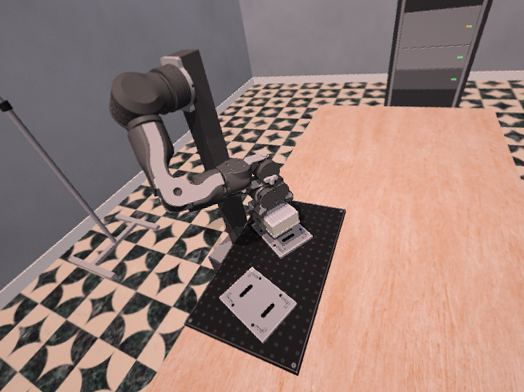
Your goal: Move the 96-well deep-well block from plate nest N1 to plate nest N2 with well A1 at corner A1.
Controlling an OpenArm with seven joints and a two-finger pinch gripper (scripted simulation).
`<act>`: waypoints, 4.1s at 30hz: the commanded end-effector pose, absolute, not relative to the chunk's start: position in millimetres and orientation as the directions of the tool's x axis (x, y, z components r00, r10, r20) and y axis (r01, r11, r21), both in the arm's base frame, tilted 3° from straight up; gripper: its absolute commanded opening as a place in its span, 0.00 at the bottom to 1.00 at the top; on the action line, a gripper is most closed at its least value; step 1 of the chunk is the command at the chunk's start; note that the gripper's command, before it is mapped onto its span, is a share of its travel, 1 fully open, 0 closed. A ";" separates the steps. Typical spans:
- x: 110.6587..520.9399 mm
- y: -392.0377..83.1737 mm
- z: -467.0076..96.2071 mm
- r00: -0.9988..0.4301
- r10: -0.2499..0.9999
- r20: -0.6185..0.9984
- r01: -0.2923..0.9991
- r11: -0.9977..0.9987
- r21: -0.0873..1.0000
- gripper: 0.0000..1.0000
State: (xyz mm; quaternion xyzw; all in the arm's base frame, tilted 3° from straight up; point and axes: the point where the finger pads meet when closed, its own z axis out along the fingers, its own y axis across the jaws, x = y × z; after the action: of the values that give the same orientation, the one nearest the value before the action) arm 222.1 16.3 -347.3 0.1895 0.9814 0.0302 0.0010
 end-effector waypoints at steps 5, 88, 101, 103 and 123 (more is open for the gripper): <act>216.5 38.5 -344.5 -0.927 0.375 0.006 0.374 0.925 0.060 0.00; 212.3 50.4 -382.6 -0.929 0.370 0.008 0.370 0.927 0.060 0.00; 212.4 51.0 -408.6 -0.929 0.370 0.008 0.370 0.927 0.060 0.00; 212.4 51.0 -408.6 -0.929 0.370 0.008 0.370 0.927 0.060 0.00; 216.3 52.3 -423.1 -0.928 0.374 0.007 0.373 0.926 0.059 0.00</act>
State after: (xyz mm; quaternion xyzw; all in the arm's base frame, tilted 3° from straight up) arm 213.1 50.1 -426.7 0.1901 0.9814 0.0257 -0.0005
